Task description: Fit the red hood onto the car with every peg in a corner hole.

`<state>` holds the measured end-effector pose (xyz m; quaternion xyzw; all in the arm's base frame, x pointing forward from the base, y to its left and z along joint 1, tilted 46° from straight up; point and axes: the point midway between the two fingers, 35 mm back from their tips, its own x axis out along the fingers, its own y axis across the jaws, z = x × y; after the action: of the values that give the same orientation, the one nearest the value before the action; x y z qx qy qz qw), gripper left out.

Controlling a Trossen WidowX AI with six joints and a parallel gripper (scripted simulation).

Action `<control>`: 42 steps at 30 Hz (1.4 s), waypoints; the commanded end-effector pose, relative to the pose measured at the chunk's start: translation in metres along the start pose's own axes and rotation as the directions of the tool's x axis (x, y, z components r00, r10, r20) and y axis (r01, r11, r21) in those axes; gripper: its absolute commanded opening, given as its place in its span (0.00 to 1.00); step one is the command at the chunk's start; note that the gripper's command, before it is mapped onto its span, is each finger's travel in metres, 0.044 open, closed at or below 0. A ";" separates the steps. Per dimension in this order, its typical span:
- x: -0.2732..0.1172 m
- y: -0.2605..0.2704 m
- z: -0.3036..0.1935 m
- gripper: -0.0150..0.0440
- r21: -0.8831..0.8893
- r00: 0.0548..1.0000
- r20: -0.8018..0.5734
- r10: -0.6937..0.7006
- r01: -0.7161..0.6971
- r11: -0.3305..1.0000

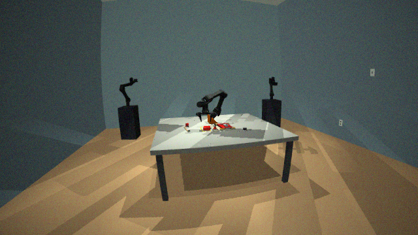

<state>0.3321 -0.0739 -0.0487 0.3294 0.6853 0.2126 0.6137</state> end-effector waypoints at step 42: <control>0.021 0.009 -0.002 1.00 -0.111 0.997 -0.070 -0.020 0.012 0.994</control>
<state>0.3313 -0.0547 -0.0555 0.2786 0.6972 0.2571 0.6084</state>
